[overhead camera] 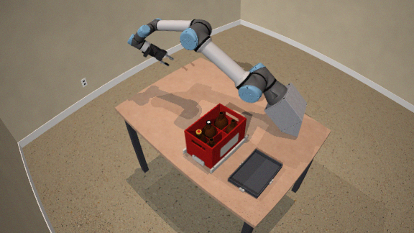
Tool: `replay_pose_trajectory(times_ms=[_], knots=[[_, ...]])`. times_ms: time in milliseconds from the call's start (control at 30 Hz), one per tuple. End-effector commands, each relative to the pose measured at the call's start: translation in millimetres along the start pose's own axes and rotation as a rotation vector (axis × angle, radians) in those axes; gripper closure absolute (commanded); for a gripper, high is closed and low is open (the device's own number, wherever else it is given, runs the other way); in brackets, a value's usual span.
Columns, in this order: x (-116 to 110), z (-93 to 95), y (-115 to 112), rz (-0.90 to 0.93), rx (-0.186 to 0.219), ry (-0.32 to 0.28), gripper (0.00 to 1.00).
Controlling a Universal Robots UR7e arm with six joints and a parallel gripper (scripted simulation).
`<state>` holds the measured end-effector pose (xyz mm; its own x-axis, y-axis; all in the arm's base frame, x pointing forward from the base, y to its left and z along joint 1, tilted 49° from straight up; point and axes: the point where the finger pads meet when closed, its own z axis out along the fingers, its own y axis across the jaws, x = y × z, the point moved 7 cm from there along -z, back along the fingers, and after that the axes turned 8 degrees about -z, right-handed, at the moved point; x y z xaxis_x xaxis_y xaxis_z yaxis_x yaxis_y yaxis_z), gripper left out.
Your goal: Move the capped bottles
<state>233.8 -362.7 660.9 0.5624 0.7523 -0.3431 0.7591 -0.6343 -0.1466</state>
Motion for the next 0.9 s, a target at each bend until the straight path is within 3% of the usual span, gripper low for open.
replay_pose_trajectory(times_ms=[0,367,400,867], knots=[[11.2,-6.1,3.4,-0.006,-0.004,-0.002,0.0],[36.7,-18.2,12.6,-0.026,-0.012,-0.005,0.0],[32.5,-15.8,9.9,-0.033,-0.015,-0.006,0.0],[76.3,-32.4,14.8,-0.199,-0.076,-0.033,0.0]])
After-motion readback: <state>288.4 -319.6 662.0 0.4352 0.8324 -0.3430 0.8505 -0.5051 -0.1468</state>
